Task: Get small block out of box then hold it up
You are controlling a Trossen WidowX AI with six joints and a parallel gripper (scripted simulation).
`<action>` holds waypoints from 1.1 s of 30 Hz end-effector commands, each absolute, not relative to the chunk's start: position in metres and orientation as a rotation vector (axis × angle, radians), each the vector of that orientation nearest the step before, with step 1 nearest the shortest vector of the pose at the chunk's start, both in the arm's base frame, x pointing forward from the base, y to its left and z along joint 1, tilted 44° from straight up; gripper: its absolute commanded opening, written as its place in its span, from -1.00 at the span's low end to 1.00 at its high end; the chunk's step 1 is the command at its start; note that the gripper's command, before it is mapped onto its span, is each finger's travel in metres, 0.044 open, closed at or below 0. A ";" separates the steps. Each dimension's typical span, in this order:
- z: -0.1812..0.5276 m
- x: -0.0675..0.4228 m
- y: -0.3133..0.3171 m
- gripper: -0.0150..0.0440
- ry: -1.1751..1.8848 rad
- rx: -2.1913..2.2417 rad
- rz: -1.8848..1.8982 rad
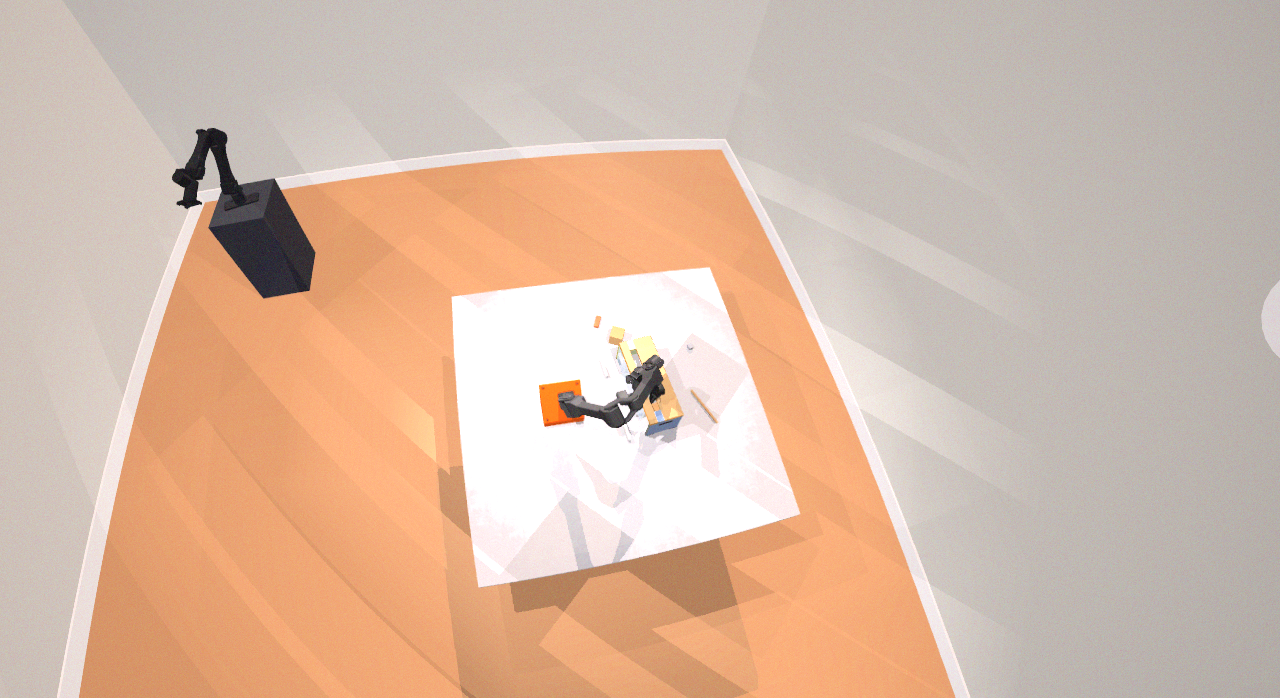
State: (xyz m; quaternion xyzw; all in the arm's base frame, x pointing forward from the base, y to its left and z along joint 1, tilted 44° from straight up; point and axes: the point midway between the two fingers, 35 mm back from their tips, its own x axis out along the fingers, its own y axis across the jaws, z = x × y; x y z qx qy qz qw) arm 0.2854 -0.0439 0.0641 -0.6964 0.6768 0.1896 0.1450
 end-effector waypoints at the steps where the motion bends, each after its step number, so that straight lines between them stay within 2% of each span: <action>1: 0.069 0.285 -0.050 0.86 1.951 -2.007 0.541; 12: 0.081 0.287 -0.062 0.86 1.952 -2.007 0.541; 21: 0.122 0.288 -0.014 0.86 1.951 -2.005 0.550; 26: 0.120 0.289 -0.016 0.86 1.936 -2.016 0.547; 30: 0.124 0.286 -0.019 0.51 1.868 -1.810 0.270; 33: 0.130 0.283 -0.024 0.47 1.762 -1.526 -0.031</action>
